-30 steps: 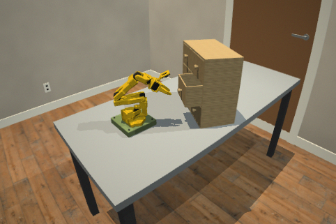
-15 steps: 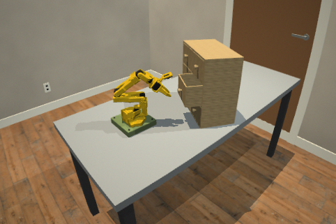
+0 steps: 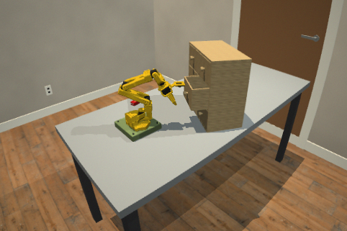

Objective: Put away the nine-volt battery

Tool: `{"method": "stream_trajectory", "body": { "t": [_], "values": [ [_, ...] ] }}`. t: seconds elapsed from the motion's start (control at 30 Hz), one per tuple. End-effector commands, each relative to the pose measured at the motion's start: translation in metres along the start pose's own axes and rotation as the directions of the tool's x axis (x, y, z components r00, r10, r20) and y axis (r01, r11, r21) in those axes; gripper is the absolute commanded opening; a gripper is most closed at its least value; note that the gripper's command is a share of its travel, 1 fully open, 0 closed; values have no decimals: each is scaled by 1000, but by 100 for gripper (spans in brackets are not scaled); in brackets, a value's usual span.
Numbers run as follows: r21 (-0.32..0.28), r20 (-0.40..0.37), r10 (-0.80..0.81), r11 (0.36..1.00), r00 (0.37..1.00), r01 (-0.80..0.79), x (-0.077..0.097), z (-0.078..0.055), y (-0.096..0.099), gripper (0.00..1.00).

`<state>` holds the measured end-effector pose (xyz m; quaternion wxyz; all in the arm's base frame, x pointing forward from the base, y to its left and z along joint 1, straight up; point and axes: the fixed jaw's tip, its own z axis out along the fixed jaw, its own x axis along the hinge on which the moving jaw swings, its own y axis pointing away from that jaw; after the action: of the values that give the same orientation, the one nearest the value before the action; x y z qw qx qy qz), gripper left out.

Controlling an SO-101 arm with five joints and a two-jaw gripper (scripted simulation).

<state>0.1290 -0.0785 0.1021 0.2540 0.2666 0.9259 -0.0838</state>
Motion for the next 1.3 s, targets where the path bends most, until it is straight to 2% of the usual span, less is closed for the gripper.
{"method": "stream_trajectory", "body": {
  "t": [0.0,0.33,0.83,0.9,1.27],
  "values": [
    [4,-22,2,1000,1000,-1,1,0,-2,21],
    [4,-22,2,1000,1000,-1,1,0,-2,21],
    [23,249,27,999,968,-34,-59,-64,-8,21],
    [23,249,27,999,968,-34,-59,-64,-8,21],
    [33,437,38,998,898,-58,-86,-115,-11,21]
  ]
}}
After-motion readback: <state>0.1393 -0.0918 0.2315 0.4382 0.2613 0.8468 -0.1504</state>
